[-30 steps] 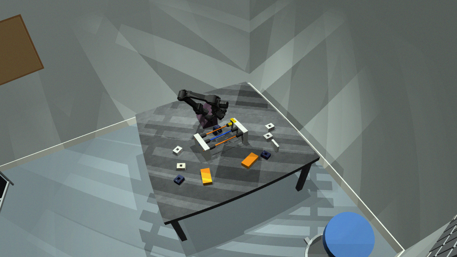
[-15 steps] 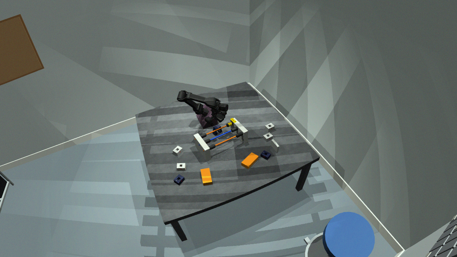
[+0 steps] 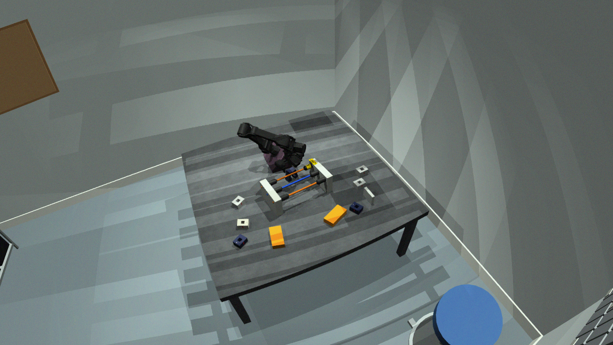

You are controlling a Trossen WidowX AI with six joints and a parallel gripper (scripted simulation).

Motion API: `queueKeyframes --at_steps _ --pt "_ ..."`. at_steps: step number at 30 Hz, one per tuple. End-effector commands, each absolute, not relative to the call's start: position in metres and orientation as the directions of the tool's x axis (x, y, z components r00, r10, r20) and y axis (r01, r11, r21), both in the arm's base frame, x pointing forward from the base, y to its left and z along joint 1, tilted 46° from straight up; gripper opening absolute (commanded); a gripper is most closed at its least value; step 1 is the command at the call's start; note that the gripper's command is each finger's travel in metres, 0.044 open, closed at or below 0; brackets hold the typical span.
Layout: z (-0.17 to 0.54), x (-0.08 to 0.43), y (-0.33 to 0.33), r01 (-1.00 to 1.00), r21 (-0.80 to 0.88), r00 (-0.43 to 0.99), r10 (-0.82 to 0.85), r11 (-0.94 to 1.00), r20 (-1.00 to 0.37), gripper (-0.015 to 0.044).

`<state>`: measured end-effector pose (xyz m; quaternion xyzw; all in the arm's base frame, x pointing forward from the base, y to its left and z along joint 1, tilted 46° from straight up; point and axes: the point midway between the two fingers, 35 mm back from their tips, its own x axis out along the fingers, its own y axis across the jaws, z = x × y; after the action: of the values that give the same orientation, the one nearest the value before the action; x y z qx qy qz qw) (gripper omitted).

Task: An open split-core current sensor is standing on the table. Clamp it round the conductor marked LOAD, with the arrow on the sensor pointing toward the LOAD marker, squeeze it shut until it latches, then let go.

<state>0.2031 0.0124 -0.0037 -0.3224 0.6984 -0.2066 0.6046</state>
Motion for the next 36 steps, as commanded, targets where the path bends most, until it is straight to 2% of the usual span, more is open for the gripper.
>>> queueKeyframes --at_steps 1,7,14,25,32,36 --pt "-0.009 0.2 0.006 -0.212 -0.682 -0.067 -0.707 0.7 -0.704 0.044" --pt "-0.013 0.199 0.002 -0.212 -0.683 -0.067 -0.707 0.699 -0.704 0.044" --pt "-0.01 0.201 0.005 -0.201 -0.68 -0.063 -0.702 0.705 -0.71 0.0256" --pt "-0.01 0.201 0.005 -0.201 -0.68 -0.063 -0.702 0.705 -0.71 0.0183" --pt "0.003 0.207 0.021 -0.203 -0.677 -0.063 -0.699 0.707 -0.712 0.0" --pt "0.015 0.21 0.036 -0.206 -0.675 -0.063 -0.698 0.708 -0.713 0.0"
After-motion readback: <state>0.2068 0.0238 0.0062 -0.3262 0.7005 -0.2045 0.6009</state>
